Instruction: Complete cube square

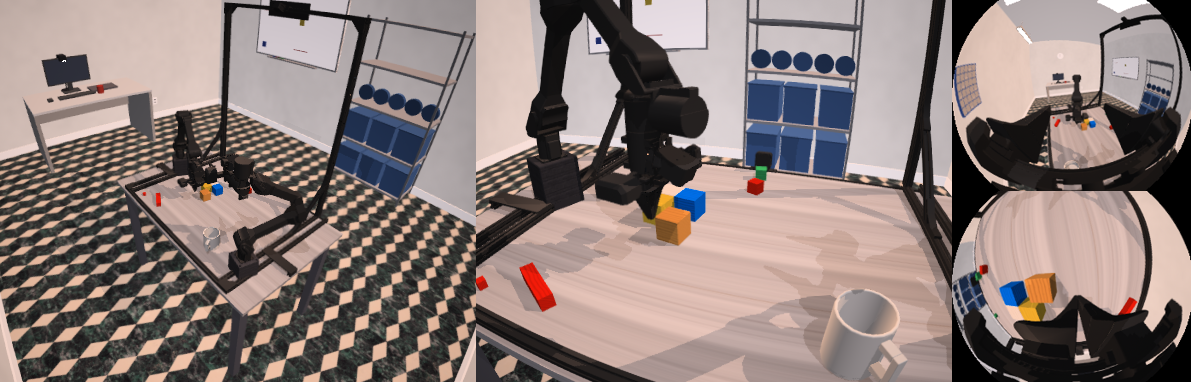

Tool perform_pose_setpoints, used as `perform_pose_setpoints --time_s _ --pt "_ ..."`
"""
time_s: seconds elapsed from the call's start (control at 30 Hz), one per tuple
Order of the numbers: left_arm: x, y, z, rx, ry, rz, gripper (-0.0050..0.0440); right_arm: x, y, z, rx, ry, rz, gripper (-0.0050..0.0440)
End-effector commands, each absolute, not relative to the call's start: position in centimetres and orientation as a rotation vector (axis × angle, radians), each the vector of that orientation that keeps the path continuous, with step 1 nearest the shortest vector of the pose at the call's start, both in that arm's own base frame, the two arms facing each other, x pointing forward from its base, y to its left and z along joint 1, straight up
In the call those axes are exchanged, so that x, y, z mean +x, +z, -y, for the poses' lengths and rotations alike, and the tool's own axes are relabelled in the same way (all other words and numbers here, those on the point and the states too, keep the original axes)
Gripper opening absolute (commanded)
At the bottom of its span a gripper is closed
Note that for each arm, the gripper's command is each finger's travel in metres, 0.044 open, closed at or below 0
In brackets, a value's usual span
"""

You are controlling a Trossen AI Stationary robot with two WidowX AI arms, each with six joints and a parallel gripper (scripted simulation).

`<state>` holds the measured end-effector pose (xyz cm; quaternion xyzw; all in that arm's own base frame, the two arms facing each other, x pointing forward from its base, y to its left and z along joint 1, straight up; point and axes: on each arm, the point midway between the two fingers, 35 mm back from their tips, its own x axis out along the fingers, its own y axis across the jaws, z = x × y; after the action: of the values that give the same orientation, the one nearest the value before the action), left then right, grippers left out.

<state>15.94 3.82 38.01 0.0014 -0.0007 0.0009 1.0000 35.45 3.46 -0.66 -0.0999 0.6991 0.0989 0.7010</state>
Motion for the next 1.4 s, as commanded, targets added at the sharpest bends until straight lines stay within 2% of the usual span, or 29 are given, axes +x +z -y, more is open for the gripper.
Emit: perform_pose_setpoints --time_s 0.0,0.23,0.43,1.37 --pt "15.9 38.0 -3.8 -0.001 0.0 0.001 0.04 35.9 -1.2 -1.8 -0.227 0.227 -1.559 0.0" --pt "15.9 38.0 -3.8 -0.001 0.0 0.001 0.04 35.9 -2.3 -1.8 -0.227 0.227 -1.559 0.0" --pt "15.9 38.0 -3.8 -0.001 0.0 0.001 0.04 35.9 -6.2 -1.8 -0.227 0.227 -1.559 0.0" --pt "15.9 38.0 -3.8 -0.001 0.0 0.001 0.04 35.6 -6.2 -2.6 -0.227 0.227 -1.559 0.0"
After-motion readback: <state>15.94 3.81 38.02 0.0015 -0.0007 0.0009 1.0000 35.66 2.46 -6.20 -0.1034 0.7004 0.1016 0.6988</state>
